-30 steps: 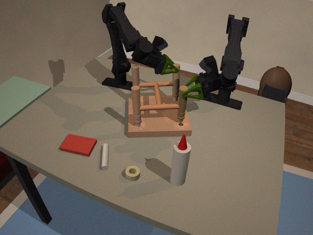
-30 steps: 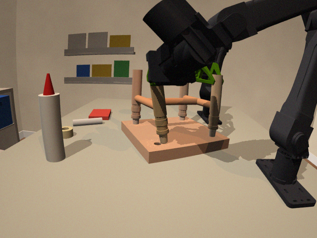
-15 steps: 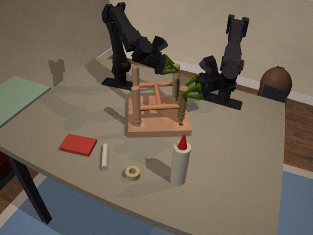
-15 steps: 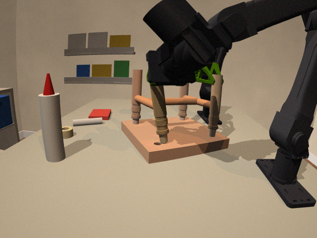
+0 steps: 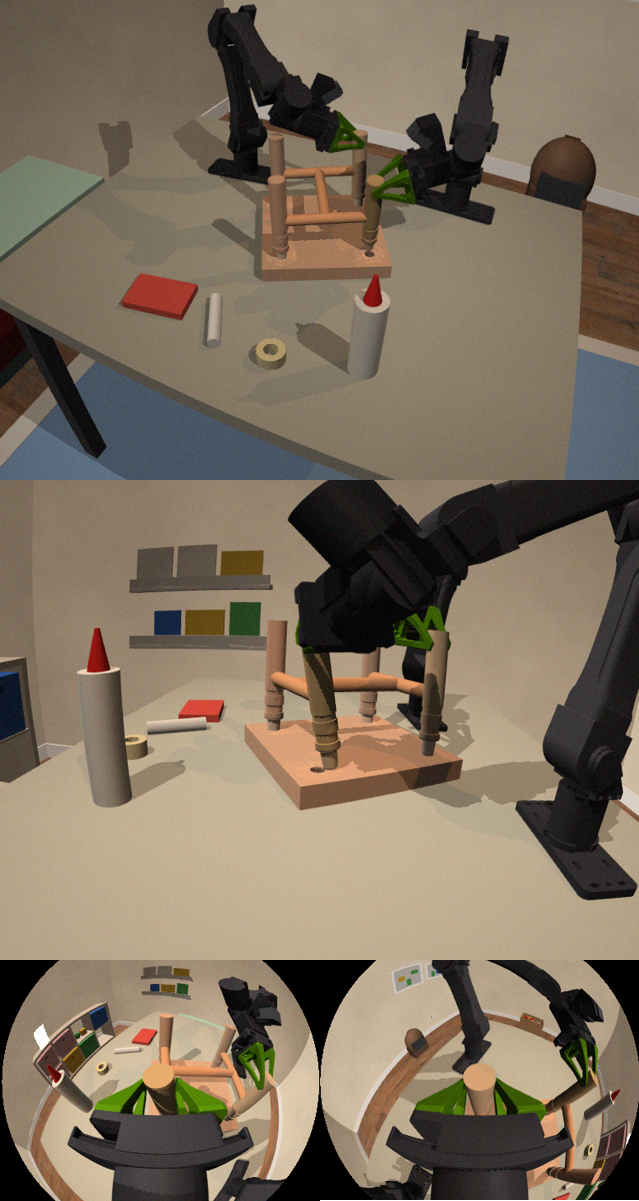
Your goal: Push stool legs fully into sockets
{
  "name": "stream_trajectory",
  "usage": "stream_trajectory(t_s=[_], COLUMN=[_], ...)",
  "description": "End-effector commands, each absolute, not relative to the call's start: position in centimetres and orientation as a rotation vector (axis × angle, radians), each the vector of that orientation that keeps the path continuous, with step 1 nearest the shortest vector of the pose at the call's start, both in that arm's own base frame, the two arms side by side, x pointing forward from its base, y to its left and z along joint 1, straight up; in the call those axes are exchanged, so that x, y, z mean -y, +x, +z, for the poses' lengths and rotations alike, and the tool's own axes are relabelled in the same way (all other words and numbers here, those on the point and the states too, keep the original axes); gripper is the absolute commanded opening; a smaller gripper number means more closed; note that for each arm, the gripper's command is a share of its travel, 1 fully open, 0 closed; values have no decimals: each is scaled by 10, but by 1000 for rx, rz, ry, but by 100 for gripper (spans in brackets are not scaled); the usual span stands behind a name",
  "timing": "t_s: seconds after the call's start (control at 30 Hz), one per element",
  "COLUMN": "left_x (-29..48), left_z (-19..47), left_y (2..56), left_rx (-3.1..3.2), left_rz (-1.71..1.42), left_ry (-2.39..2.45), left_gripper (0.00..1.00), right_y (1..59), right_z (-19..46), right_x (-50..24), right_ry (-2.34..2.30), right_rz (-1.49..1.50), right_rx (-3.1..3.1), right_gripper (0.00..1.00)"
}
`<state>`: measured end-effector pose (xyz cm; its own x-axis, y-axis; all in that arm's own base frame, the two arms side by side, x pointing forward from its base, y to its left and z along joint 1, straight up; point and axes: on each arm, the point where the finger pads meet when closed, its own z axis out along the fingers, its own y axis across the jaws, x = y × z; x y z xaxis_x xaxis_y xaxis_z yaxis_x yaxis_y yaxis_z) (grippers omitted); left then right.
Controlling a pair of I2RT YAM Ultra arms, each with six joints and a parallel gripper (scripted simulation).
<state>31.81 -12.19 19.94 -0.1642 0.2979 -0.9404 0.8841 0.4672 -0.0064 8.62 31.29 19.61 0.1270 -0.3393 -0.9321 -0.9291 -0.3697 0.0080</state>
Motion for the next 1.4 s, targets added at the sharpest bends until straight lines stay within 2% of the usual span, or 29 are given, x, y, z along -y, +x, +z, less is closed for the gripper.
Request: stream_trajectory(t_s=[0.0, 1.37], left_x=[136, 154], left_z=[198, 201], left_y=[297, 264], left_rx=[-1675, -1651], left_rz=[-814, -1027], left_ry=[1059, 1057], left_gripper=[28, 28], right_y=[114, 154], right_z=[212, 218], right_x=[-323, -331], right_ry=[-1742, -1669], right_rz=[1130, 945], right_rx=[-1180, -1197], right_gripper=[28, 28])
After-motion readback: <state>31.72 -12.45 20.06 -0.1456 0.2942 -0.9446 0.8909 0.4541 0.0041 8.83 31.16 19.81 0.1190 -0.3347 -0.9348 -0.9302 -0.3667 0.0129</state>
